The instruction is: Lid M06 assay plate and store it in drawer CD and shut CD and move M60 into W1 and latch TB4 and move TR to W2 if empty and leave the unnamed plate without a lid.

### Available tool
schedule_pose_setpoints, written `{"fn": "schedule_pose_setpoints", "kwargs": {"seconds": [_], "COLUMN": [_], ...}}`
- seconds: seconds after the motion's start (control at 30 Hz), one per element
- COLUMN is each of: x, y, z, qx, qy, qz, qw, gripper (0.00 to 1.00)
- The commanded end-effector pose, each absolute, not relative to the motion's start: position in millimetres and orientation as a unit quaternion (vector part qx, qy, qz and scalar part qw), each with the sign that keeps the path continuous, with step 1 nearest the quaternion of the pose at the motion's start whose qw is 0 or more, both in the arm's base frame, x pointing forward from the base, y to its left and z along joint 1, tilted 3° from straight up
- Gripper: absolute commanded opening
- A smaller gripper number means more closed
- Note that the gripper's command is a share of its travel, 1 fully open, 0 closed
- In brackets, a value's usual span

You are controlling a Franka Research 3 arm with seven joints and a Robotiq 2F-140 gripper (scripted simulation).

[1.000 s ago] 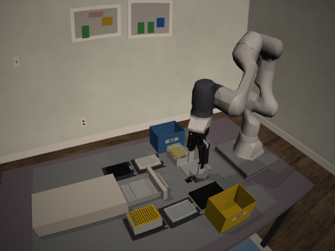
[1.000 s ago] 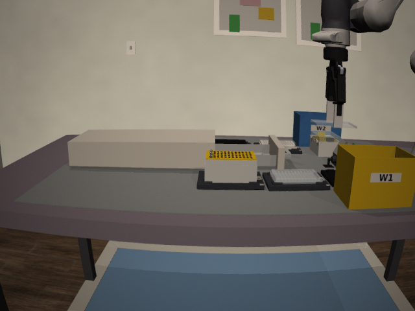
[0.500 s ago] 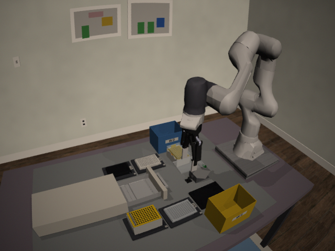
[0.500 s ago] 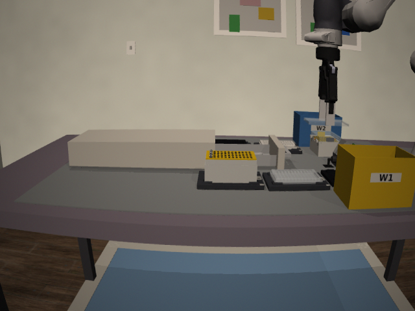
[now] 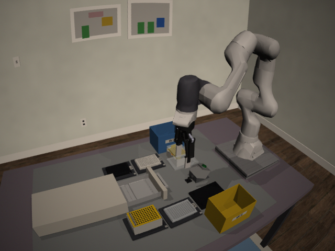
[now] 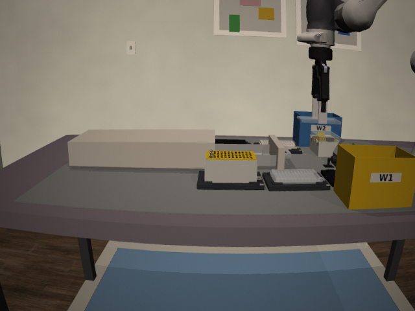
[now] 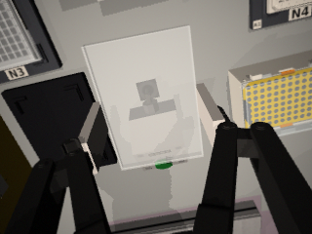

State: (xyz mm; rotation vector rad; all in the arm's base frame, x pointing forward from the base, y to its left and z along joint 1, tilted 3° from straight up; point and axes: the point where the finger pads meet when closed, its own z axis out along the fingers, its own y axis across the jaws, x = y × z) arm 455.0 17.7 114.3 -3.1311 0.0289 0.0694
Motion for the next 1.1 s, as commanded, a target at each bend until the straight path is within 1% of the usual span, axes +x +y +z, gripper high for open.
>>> {"fn": "schedule_pose_setpoints", "kwargs": {"seconds": [0.0,1.07], "x": [459,492], "y": [9,-58], "z": [114,112], "qx": [-1.000,-1.000], "qy": [-0.009,-0.009], "qz": [0.023,0.023], "qw": [0.006,0.006], "gripper": [0.00,0.00]}}
